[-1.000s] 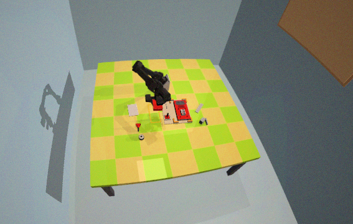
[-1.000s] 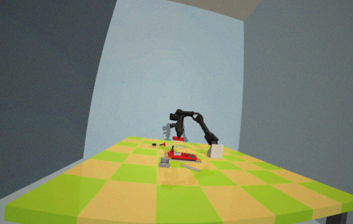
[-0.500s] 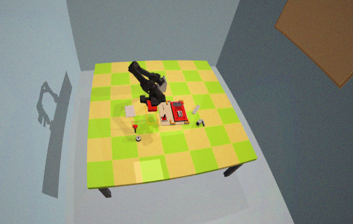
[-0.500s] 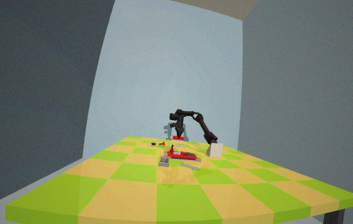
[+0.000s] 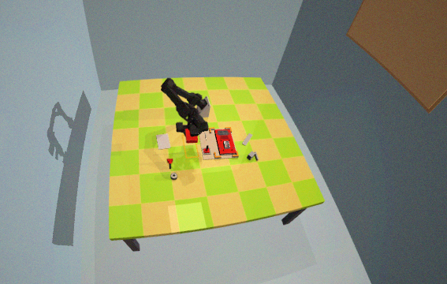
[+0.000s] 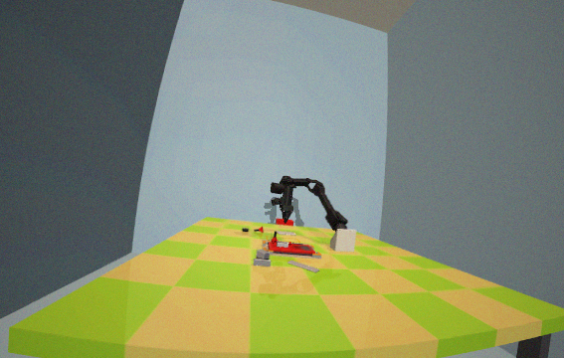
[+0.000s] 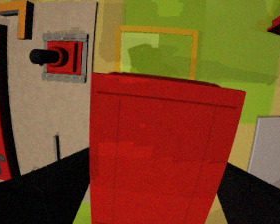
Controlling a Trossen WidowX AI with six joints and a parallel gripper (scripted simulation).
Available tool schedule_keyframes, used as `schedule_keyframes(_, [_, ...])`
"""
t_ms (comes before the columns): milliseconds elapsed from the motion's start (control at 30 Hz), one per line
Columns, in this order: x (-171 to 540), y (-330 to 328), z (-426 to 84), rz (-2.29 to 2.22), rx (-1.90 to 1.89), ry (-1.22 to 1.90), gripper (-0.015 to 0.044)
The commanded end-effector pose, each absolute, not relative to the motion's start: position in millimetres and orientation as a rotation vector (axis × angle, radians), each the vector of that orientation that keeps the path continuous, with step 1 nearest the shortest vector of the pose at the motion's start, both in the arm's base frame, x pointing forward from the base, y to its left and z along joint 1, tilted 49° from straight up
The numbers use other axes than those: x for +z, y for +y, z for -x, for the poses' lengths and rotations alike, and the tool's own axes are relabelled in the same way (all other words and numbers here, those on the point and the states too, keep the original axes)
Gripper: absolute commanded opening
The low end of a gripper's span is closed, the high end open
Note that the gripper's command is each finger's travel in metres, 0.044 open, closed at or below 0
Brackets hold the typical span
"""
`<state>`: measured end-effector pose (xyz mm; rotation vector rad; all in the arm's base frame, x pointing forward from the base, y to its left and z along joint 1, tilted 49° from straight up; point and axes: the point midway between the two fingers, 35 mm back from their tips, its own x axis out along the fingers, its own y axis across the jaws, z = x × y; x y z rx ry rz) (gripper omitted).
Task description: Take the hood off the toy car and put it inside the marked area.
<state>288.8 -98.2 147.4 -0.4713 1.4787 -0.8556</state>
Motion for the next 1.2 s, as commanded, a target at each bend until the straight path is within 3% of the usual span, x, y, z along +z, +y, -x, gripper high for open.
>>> schedule_keyframes(0, [145, -101, -287, 0.482, -0.855, 1.485, 0.0])
schedule_keyframes(1167, [132, -116, -286, 0.481, -0.854, 1.484, 0.0])
